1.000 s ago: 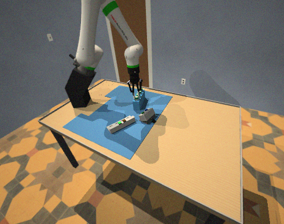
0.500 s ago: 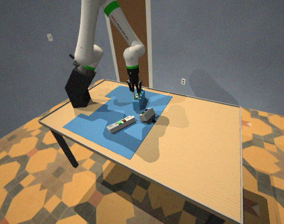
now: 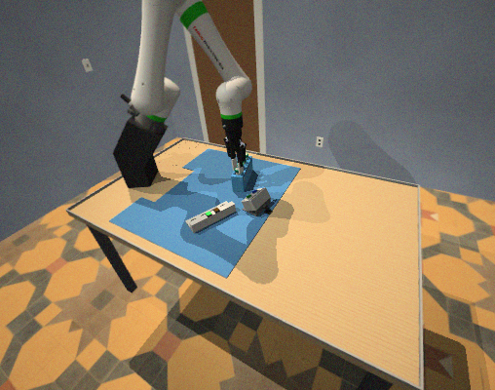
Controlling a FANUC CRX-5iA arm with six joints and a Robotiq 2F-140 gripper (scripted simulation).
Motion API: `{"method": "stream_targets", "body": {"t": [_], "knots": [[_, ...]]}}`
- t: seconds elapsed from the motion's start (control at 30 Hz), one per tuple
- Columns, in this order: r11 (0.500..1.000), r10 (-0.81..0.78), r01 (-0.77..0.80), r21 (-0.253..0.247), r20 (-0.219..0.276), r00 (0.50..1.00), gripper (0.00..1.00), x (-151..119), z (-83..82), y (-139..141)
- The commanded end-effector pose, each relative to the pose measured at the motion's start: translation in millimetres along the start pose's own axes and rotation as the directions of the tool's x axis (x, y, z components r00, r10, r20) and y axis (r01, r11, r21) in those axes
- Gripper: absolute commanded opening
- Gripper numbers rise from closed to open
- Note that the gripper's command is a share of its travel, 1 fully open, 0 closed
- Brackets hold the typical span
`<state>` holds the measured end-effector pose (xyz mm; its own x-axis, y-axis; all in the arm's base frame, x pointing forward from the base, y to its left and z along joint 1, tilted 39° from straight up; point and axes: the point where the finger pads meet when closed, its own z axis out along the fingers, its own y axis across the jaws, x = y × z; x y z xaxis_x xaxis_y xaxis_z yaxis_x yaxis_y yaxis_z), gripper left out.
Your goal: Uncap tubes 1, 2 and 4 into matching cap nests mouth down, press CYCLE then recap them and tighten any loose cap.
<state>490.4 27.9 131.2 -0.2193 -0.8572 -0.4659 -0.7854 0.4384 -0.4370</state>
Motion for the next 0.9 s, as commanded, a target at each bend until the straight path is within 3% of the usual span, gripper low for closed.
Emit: {"method": "stream_targets", "body": {"t": [0.0, 0.33, 0.5, 0.57, 0.87], "knots": [[1.000, 0.000, 0.000, 0.009, -0.024, 1.000, 0.35, 0.5, -0.2, 0.1], [1.000, 0.000, 0.000, 0.009, -0.024, 1.000, 0.35, 0.5, -0.2, 0.1], [0.980, -0.199, 0.199, 0.004, -0.025, 0.980, 0.35, 0.5, -0.4, 0.1], [0.980, -0.199, 0.199, 0.004, -0.025, 0.980, 0.35, 0.5, -0.4, 0.1], [0.847, -0.531, 0.531, -0.005, -0.025, 0.847, 0.35, 0.5, -0.4, 0.1]]}}
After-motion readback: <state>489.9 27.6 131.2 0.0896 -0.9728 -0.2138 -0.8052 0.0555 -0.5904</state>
